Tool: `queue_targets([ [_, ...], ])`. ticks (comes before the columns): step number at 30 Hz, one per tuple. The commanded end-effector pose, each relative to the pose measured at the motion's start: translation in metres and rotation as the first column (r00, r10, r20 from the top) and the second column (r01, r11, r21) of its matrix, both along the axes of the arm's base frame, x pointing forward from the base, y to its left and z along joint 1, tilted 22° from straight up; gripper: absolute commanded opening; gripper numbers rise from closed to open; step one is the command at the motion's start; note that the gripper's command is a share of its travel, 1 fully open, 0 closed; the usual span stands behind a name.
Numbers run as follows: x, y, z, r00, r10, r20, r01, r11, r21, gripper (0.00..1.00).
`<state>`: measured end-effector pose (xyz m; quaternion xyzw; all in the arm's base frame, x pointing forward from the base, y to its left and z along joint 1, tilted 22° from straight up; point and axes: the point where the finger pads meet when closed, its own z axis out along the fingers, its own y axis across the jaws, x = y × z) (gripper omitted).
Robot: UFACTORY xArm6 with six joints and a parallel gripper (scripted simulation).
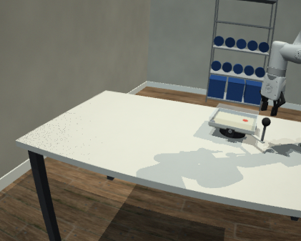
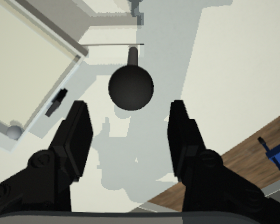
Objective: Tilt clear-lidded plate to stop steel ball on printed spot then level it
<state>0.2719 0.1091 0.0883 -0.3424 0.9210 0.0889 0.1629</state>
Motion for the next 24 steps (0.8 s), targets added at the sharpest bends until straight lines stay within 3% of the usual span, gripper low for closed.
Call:
queue_targets([
  [1,0.001,0.0,0.0,1.0,0.0,0.002,0.0,1.0,0.001,0.61],
  [24,0.005,0.005,-0.013,1.0,0.0,0.002,0.0,1.0,0.001,0.61],
])
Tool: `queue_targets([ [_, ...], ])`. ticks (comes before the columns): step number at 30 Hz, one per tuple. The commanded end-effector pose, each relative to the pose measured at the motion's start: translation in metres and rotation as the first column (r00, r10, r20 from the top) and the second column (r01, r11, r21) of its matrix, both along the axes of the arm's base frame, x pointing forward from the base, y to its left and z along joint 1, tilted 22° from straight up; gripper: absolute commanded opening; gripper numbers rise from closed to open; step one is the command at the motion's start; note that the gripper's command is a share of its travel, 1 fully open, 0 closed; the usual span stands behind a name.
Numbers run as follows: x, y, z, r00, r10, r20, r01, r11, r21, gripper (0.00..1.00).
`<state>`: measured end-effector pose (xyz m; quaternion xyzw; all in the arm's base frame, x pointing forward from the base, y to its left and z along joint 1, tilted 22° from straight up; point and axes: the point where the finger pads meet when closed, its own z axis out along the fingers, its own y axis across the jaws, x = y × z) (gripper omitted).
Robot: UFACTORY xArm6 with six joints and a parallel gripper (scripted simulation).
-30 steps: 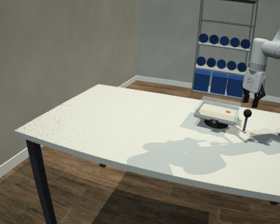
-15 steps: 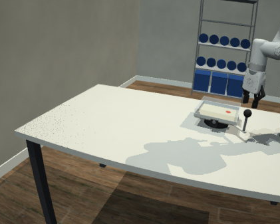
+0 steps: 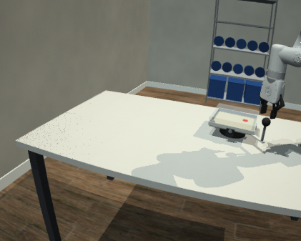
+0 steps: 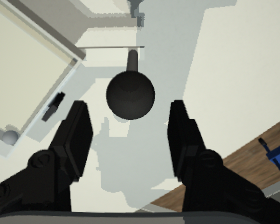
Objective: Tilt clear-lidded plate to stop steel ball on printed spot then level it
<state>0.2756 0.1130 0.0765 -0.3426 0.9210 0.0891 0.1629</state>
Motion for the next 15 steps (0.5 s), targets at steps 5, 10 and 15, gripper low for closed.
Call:
queue_targets([
  [5,0.002,0.0014,-0.0029,1.0,0.0,0.002,0.0,1.0,0.001,0.61],
  [10,0.0029,0.0024,-0.0059,1.0,0.0,0.002,0.0,1.0,0.001,0.61],
  [15,0.0036,0.0031,-0.0082,1.0,0.0,0.002,0.0,1.0,0.001,0.61],
])
